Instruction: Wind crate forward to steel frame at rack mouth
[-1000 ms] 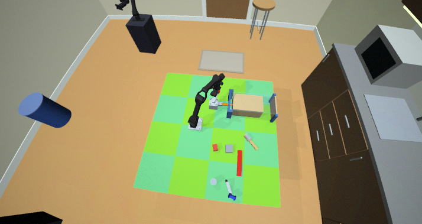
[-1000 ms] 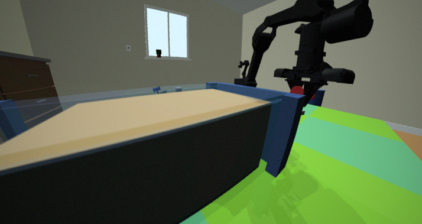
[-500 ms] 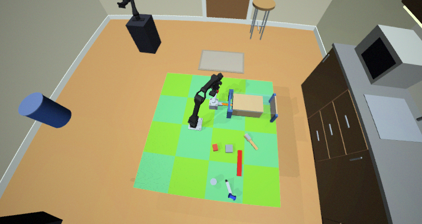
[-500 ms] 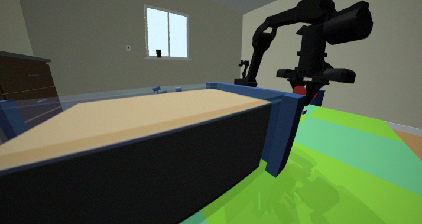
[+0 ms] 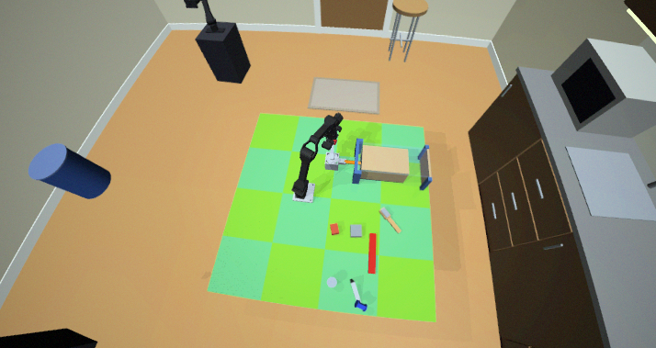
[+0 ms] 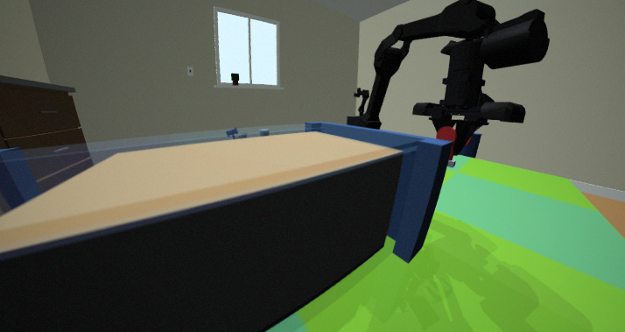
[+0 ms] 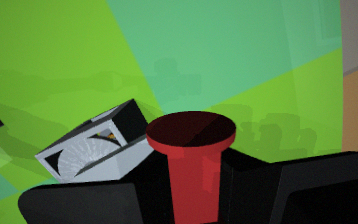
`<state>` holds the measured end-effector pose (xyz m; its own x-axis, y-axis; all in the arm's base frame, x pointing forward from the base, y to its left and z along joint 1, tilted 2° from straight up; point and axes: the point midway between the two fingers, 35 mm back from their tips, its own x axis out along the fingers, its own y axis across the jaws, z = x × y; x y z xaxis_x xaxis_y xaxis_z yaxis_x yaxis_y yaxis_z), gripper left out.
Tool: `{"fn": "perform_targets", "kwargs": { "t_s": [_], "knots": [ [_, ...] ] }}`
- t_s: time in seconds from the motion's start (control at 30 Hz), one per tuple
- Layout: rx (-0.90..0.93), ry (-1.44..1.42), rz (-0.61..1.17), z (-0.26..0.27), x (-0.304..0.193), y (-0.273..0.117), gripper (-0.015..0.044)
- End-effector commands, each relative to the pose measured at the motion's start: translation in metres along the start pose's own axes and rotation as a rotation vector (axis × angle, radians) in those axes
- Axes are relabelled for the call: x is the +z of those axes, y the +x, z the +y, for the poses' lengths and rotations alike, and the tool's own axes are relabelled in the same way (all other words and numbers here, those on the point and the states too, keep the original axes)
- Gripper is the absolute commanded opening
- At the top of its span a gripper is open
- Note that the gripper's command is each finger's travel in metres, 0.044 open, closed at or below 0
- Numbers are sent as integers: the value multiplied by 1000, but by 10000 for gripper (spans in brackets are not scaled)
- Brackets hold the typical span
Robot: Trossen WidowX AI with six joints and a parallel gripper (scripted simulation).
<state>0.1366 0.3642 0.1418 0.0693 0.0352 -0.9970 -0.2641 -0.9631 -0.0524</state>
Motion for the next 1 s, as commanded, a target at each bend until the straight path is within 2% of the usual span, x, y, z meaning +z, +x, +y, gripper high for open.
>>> {"fn": "perform_targets", "kwargs": {
  "t_s": [0.0, 0.97],
  "knots": [
    [20, -15, -31, 9, 18, 0, 0],
    [23, -15, -33, 34, 41, 0, 0]
  ]
}}
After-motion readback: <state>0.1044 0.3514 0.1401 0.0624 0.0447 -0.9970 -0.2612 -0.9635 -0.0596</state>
